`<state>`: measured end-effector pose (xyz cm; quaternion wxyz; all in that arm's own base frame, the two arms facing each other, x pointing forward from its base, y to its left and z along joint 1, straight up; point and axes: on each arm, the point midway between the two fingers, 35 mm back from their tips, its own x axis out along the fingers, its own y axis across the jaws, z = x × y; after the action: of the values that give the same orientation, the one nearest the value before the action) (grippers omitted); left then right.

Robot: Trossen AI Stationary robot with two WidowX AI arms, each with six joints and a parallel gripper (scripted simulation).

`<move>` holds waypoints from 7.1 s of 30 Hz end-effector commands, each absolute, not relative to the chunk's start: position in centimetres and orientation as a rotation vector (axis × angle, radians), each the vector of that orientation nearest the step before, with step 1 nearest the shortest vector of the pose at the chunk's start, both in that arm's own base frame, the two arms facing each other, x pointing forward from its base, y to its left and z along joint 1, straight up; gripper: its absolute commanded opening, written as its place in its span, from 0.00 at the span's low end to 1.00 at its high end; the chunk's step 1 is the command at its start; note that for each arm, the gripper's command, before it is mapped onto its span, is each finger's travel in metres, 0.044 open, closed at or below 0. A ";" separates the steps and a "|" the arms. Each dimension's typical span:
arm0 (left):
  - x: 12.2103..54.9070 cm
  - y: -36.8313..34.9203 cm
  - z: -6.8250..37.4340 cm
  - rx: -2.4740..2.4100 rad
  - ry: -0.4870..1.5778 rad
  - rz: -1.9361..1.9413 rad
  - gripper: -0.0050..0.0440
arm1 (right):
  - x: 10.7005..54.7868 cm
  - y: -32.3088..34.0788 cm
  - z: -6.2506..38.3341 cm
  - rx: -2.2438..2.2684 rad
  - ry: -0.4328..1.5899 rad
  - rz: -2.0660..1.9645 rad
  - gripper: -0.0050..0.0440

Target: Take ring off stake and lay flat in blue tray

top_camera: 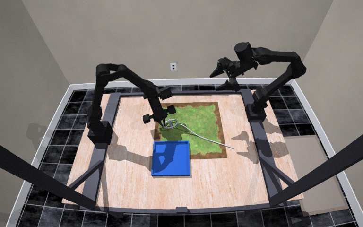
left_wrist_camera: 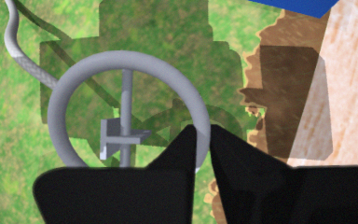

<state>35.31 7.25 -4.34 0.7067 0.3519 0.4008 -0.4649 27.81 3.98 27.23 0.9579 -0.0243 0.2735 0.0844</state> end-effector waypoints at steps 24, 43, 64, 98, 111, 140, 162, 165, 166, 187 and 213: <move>36.3 8.8 -1.4 0.884 0.989 -0.987 0.00 | 27.7 4.0 27.8 -0.048 0.541 0.170 1.00; 36.5 7.8 0.3 0.997 1.288 -0.965 0.00 | 27.7 4.0 27.8 -0.048 0.541 0.170 1.00; 36.7 7.9 1.7 1.016 1.280 -0.943 0.00 | 28.1 4.4 26.9 -0.051 0.558 0.179 1.00; 36.2 -12.2 0.6 0.994 1.284 -0.977 0.00 | 32.5 14.9 21.4 -0.125 0.542 0.442 1.00; 35.7 -14.0 0.7 0.987 1.279 -0.969 0.00 | 32.5 14.9 22.0 -0.123 0.527 0.444 1.00; 35.0 -13.8 -3.7 0.988 1.308 -0.981 0.00 | 32.5 14.9 22.0 -0.123 0.527 0.444 1.00; 35.1 -13.8 -4.7 0.988 1.306 -0.982 0.00 | 32.5 14.9 22.0 -0.123 0.527 0.444 1.00; 35.2 -13.9 -4.5 0.989 1.297 -0.979 0.00 | 32.5 14.9 22.0 -0.123 0.527 0.444 1.00; 35.0 -13.8 -4.9 0.988 1.307 -0.983 0.00 | 32.5 14.9 22.0 -0.123 0.527 0.444 1.00; 35.5 -14.0 -4.3 0.990 1.285 -0.975 0.40 | 32.5 14.9 22.0 -0.123 0.527 0.444 1.00; 35.4 -13.3 3.7 0.791 1.276 -0.804 1.00 | 32.5 14.9 22.0 -0.123 0.527 0.444 1.00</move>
<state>35.10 -13.58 1.90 0.6099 0.3895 0.5684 -0.3916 32.51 14.89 21.32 0.9367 -0.0622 0.2671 0.2176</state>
